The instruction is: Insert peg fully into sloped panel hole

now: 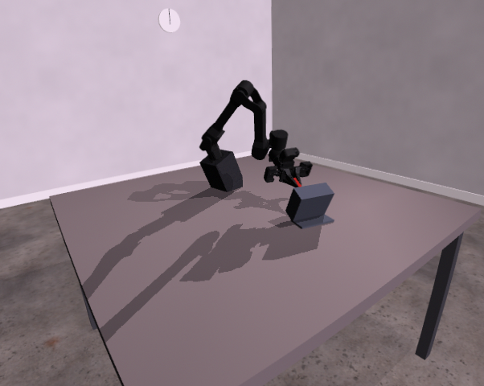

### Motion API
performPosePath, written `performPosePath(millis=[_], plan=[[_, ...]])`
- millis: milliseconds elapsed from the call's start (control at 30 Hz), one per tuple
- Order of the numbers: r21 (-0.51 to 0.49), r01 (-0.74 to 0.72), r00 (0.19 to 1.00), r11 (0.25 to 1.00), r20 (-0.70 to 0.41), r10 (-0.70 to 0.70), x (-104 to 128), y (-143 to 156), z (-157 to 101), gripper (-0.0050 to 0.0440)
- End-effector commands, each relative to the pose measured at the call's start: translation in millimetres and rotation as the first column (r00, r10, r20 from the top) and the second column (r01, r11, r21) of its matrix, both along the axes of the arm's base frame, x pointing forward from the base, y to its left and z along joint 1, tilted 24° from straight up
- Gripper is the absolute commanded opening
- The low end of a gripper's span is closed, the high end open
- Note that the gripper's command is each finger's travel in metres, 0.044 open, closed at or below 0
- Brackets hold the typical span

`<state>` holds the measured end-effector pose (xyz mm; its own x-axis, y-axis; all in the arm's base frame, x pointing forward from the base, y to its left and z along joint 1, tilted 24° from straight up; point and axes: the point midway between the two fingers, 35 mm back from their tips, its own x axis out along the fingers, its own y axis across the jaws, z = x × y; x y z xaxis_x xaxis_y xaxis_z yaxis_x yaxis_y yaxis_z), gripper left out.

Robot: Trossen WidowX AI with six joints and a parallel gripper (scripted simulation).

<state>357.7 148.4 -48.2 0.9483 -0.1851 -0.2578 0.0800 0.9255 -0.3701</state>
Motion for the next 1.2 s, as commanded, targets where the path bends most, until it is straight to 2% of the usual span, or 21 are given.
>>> performPosePath(millis=[0, 433, 767, 1167], plan=[[0.011, 0.002, 1.0, 1.0, 0.014, -0.002, 1, 1, 3, 0.0], [0.011, 0.002, 1.0, 1.0, 0.014, -0.002, 0, 0, -2, 0.0], [0.011, 0.002, 1.0, 1.0, 0.015, -0.002, 12, 0, -1, 0.0], [0.011, 0.002, 1.0, 1.0, 0.015, -0.002, 13, 0, -1, 0.0]])
